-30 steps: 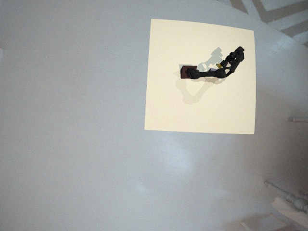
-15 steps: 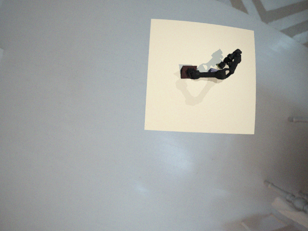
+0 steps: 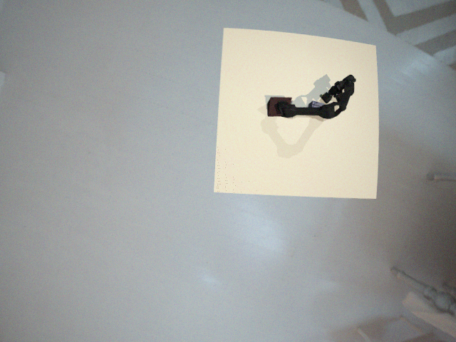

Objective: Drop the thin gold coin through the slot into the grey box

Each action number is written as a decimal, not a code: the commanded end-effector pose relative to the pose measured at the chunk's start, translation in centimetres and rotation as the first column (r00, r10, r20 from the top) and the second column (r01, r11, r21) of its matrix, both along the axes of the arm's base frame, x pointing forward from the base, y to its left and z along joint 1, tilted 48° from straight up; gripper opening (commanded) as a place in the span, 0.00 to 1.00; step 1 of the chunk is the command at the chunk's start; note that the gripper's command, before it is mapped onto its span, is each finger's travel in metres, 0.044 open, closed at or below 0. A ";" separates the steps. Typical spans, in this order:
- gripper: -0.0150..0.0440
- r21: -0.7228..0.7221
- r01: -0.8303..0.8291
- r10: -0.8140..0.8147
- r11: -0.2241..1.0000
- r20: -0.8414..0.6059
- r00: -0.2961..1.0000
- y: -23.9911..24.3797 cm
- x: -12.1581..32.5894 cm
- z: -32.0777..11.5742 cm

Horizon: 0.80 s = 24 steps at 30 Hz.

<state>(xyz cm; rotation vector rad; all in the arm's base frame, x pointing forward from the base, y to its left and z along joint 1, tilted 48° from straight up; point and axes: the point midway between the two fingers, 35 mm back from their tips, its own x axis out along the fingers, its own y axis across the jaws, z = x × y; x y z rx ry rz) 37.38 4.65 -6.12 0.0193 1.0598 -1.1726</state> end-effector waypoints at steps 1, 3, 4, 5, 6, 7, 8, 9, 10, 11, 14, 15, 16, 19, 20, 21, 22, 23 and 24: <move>0.53 -0.005 -0.006 0.005 1.000 -0.003 1.000 -0.5 0.0 -0.4; 0.53 -0.005 -0.006 0.006 1.000 -0.003 1.000 -0.8 0.0 -0.6; 0.53 -0.006 -0.006 0.006 1.000 -0.003 1.000 -0.9 0.0 -0.8; 0.53 -0.006 -0.006 0.006 1.000 -0.003 1.000 -1.0 0.0 -0.9; 0.53 -0.006 -0.006 0.006 1.000 -0.003 1.000 -1.2 0.0 -1.0; 0.53 -0.006 -0.006 0.005 1.000 -0.003 1.000 -1.3 -0.1 -1.1; 0.53 -0.006 -0.006 0.005 1.000 -0.003 1.000 -1.4 -0.1 -1.2; 0.53 -0.006 -0.005 0.005 1.000 -0.003 1.000 -1.5 -0.1 -1.3; 0.53 -0.007 -0.005 0.005 1.000 -0.003 1.000 -1.7 -0.1 -1.4; 0.53 -0.007 -0.005 0.005 1.000 -0.003 1.000 -1.8 -0.1 -1.5; 0.53 -0.008 -0.005 0.005 1.000 -0.003 1.000 -2.2 -0.2 -1.8; 0.53 -0.008 -0.005 0.005 1.000 -0.003 1.000 -2.3 -0.2 -1.9; 0.53 -0.008 -0.005 0.005 1.000 -0.003 1.000 -2.4 -0.2 -2.0; 0.48 -0.008 -0.005 0.005 1.000 -0.003 1.000 -2.5 -0.2 -2.1; 0.44 -0.008 -0.005 0.005 1.000 -0.003 1.000 -2.5 -0.2 -2.1; 0.39 -0.008 -0.005 0.005 1.000 -0.003 1.000 -2.5 -0.2 -2.1; 0.35 -0.008 -0.005 0.005 1.000 -0.003 1.000 -2.5 -0.2 -2.1; 0.30 -0.008 -0.005 0.005 1.000 -0.003 1.000 -2.5 -0.2 -2.1; 0.26 -0.008 -0.005 0.005 1.000 -0.003 1.000 -2.5 -0.2 -2.1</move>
